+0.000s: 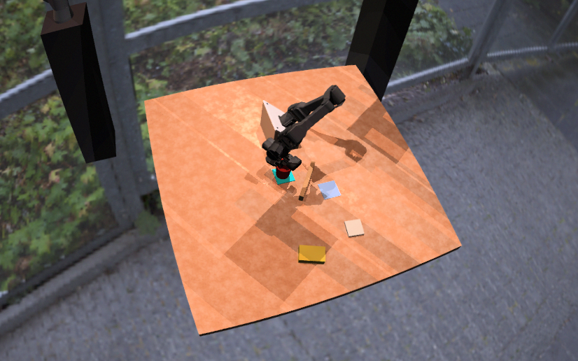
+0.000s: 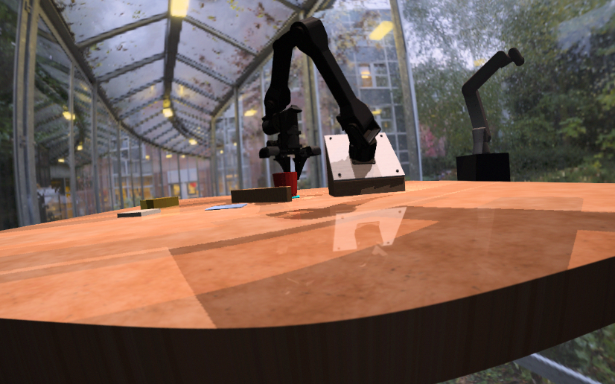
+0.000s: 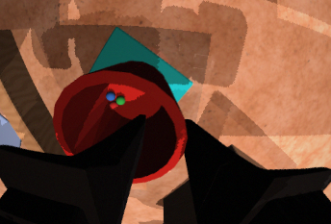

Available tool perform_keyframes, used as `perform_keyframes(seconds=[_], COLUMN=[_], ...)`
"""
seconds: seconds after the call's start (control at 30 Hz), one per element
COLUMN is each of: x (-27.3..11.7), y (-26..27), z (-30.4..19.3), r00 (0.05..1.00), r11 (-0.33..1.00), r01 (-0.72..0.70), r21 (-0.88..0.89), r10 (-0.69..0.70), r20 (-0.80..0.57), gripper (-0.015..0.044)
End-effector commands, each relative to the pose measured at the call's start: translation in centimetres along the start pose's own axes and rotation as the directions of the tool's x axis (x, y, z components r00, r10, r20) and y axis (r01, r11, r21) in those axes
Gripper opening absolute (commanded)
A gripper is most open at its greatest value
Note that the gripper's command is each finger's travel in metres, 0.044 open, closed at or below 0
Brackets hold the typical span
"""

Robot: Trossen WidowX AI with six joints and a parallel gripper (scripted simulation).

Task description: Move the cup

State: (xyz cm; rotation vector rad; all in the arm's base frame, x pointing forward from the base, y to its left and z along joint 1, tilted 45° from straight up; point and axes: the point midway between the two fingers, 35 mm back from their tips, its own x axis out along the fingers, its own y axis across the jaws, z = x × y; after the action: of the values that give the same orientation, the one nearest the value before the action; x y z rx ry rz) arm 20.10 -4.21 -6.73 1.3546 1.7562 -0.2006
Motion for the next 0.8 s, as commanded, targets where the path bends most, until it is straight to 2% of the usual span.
perform_keyframes(seconds=[0.0,0.77], x=[-0.7,-4.4], y=[0.0,0.0], z=[0.2,-0.1], r00=[1.0,1.0], r11=[1.0,1.0], r01=[0.0,-0.001], r21=[-0.004,-0.001], r10=[0.0,0.001], r20=[0.008,0.006], gripper=[0.0128,0.0128])
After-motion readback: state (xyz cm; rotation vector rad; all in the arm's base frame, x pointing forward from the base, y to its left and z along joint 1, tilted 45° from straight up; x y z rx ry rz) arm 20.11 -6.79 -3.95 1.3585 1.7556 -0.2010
